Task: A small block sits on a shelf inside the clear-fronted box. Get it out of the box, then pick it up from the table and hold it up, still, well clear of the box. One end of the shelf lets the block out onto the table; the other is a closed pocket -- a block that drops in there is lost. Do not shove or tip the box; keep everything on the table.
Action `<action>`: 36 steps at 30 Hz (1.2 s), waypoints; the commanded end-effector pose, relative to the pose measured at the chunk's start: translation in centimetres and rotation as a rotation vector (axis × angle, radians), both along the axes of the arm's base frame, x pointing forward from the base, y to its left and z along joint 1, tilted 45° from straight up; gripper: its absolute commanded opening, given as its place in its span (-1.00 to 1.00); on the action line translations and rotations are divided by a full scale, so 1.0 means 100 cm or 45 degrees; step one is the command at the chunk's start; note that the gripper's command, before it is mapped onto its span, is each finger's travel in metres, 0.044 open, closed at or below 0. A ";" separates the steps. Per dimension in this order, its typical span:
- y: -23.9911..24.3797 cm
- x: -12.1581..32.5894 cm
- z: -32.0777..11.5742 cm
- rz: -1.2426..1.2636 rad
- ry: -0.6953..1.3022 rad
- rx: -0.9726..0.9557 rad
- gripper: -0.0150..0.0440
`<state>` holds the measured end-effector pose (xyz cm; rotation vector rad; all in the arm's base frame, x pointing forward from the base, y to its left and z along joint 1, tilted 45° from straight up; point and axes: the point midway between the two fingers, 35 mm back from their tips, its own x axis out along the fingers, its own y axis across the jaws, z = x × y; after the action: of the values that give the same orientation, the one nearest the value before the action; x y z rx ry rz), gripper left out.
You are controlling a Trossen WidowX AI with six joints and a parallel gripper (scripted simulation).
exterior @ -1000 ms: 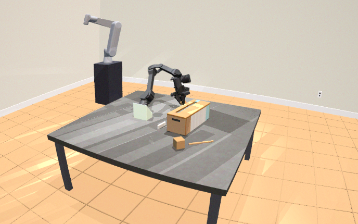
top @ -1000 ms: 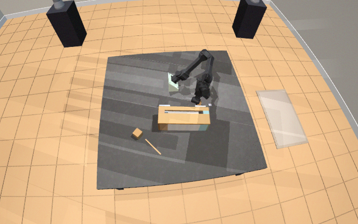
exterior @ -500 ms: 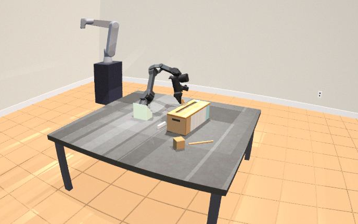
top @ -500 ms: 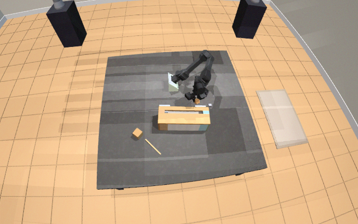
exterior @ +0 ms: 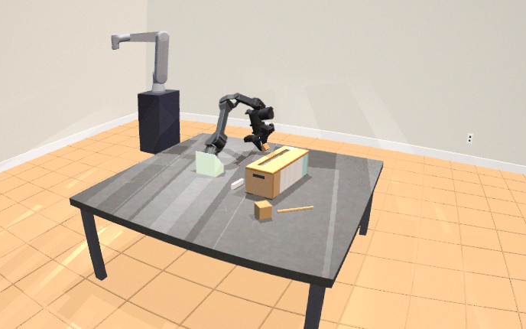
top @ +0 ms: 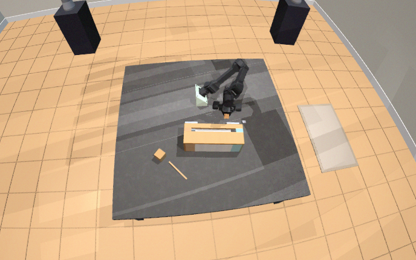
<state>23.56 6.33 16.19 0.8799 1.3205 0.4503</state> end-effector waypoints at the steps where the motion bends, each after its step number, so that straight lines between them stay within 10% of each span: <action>1: -0.003 -0.001 0.002 -0.136 0.150 0.071 -0.49; 36: -0.033 -0.015 0.018 -1.305 1.650 0.745 -0.49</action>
<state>22.02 3.28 17.70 2.2813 1.5901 -0.6434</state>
